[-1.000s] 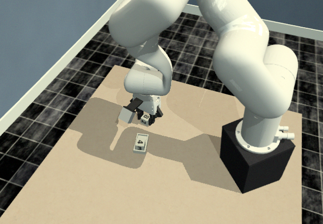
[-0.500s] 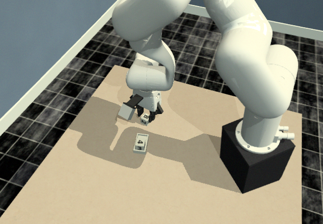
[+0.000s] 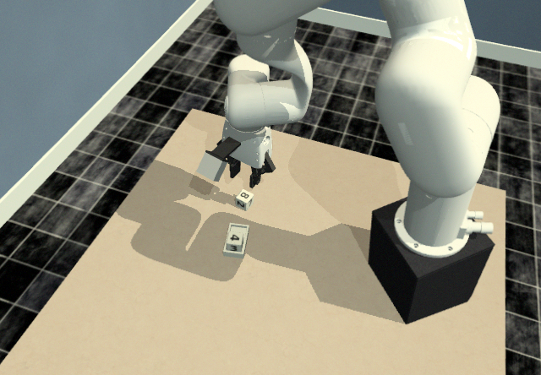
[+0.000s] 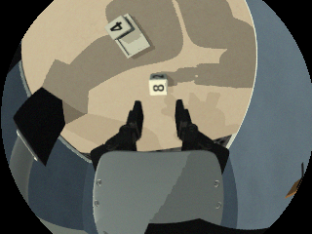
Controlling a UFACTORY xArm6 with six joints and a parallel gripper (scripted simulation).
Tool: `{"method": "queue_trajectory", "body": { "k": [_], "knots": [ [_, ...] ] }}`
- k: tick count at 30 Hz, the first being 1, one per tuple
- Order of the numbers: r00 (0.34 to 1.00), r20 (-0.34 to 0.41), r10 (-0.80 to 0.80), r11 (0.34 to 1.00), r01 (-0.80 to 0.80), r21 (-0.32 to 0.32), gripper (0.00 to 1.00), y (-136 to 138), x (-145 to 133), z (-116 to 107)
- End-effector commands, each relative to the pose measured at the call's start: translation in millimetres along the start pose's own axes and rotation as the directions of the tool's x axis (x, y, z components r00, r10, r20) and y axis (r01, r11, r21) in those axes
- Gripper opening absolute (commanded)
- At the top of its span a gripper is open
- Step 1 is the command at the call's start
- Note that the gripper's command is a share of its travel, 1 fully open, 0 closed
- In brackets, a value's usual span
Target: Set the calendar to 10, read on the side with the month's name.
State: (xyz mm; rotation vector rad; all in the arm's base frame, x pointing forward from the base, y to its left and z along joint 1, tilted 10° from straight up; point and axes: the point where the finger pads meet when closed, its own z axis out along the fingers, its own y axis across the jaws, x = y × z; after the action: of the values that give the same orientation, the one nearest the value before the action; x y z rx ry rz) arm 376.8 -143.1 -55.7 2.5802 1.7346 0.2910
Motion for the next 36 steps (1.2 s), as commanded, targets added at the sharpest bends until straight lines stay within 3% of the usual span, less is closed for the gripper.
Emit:
{"method": "queue_trajectory", "body": {
  "k": [1, 4, 5, 29, 36],
  "knots": [
    [1.000, 0.007, 0.001, 1.000, -0.002, 0.017, 0.49, 1.4, 0.4, -13.9],
    [1.000, 0.007, 0.001, 1.000, -0.002, 0.017, 0.49, 1.4, 0.4, -14.6],
    [1.000, 0.007, 0.001, 1.000, -0.002, 0.017, 1.00, 1.4, 0.4, -14.6],
    [1.000, 0.007, 0.012, 1.000, -0.012, 0.017, 1.00, 1.4, 0.4, -14.6],
    [0.970, 0.010, 0.241, 0.970, -0.242, 0.014, 1.00, 1.0, 0.4, -12.7]
  ]
}}
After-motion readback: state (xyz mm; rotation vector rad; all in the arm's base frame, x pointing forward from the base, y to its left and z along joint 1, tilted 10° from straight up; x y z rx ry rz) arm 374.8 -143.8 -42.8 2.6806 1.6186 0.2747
